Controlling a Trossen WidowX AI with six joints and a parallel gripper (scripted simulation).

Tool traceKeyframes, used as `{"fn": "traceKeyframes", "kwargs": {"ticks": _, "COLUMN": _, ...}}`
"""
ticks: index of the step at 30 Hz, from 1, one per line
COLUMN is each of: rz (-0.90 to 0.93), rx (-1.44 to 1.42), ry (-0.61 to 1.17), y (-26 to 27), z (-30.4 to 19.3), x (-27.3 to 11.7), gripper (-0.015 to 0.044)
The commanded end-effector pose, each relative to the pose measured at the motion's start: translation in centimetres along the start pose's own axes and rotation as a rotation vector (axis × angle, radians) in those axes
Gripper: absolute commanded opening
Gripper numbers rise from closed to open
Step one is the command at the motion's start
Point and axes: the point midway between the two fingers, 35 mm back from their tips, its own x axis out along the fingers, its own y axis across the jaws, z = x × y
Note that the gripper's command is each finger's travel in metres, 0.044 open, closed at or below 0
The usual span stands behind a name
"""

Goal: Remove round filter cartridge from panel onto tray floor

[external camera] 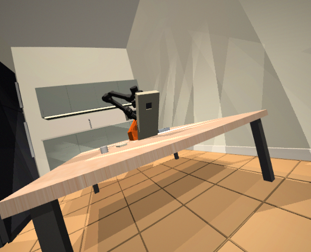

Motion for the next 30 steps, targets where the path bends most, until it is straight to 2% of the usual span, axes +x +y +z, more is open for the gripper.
{"fn": "traceKeyframes", "kwargs": {"ticks": 1, "rz": 0.004, "rx": -0.004, "ry": 0.001, "y": 0.1, "z": -0.1, "x": 0.01, "gripper": 0.0096}}
{"fn": "traceKeyframes", "kwargs": {"ticks": 30, "rz": 0.004, "rx": -0.004, "ry": 0.001, "y": 0.16, "z": -0.25, "x": 0.31, "gripper": 0.0096}}
